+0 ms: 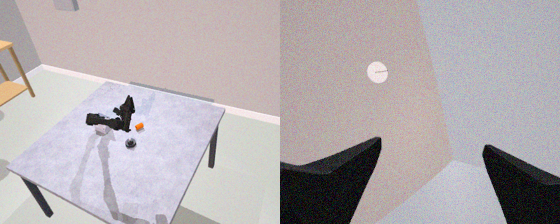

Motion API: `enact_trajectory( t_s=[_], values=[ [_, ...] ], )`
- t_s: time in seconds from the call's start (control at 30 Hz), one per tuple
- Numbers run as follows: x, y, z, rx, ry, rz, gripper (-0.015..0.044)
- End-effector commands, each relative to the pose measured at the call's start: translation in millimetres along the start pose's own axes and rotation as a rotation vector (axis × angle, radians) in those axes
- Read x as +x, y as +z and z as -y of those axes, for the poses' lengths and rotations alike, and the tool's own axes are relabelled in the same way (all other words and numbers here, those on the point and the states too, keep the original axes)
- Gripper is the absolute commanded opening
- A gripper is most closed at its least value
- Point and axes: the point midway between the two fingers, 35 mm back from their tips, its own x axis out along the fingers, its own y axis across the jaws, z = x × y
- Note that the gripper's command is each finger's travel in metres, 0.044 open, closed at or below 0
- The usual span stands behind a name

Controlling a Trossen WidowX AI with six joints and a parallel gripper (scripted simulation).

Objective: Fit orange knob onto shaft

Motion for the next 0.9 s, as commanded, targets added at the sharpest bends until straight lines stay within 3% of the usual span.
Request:
enact_trajectory(
  t_s=[0.0, 0.1, 0.27, 0.47, 0.67, 0.87],
  values=[
    [1.9, -3.8, -1.9, 0.023, -0.006, -0.01, 0.0426],
    [27.6, -56.4, -38.8, 0.344, -0.069, -0.167, 0.044],
    [47.2, -97.9, -87.7, 0.619, -0.085, -0.331, 0.044],
    [66.7, -141.1, -186.7, 0.998, -0.041, -0.634, 0.044],
    [68.1, -150.4, -295.5, 1.277, 0.078, -0.986, 0.044],
    [49.1, -127.0, -398.8, 1.428, 0.267, -1.394, 0.044]
  ],
)
